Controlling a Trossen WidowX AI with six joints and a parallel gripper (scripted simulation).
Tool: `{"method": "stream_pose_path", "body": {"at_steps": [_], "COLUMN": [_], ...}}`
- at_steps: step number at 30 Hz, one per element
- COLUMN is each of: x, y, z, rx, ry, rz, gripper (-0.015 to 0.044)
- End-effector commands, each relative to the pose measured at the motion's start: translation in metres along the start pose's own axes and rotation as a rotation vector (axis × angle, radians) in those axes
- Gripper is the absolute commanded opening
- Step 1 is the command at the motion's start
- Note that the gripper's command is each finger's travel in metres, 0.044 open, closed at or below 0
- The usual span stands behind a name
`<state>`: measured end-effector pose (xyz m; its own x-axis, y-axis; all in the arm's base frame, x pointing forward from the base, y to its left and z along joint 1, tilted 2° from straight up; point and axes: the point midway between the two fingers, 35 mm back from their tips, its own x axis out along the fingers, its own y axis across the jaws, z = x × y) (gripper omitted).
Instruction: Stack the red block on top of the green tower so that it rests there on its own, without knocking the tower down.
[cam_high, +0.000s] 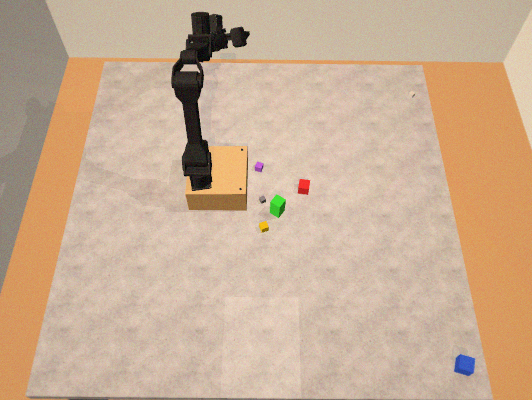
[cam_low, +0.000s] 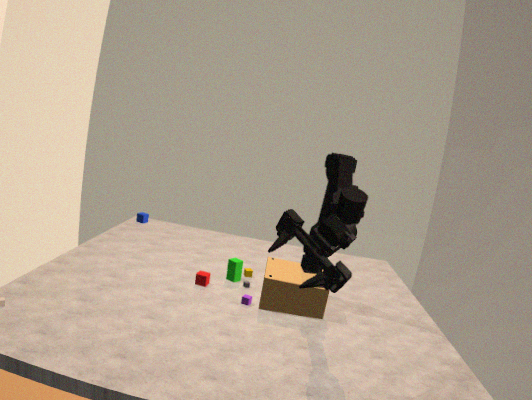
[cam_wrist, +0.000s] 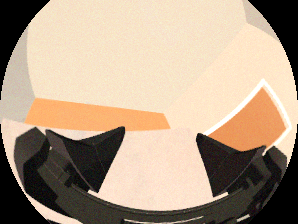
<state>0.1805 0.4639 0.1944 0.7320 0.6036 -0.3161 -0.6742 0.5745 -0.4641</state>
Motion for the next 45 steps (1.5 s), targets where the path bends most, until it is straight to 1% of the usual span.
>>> {"method": "stream_pose_path", "body": {"at_steps": [1, 13, 18, 23, 33, 38, 45], "x": [0.019, 0.057, 0.061, 0.059, 0.036, 0.014, -0.026], "y": [-0.026, -0.115, -0.153, -0.191, -0.248, -0.272, -0.298], "z": [-0.022, -0.110, -0.151, -0.189, -0.264, -0.304, -0.352], "rx": [0.016, 0.119, 0.193, 0.266, 0.469, 0.613, 0.841], "ry": [0.078, 0.356, 0.481, 0.571, 0.790, 0.913, 1.073], "rz": [-0.011, -0.062, -0.089, -0.135, -0.185, -0.209, -0.246], "gripper": [0.0440, 0.0440, 0.0440, 0.0440, 0.0440, 0.0440, 0.0440]}}
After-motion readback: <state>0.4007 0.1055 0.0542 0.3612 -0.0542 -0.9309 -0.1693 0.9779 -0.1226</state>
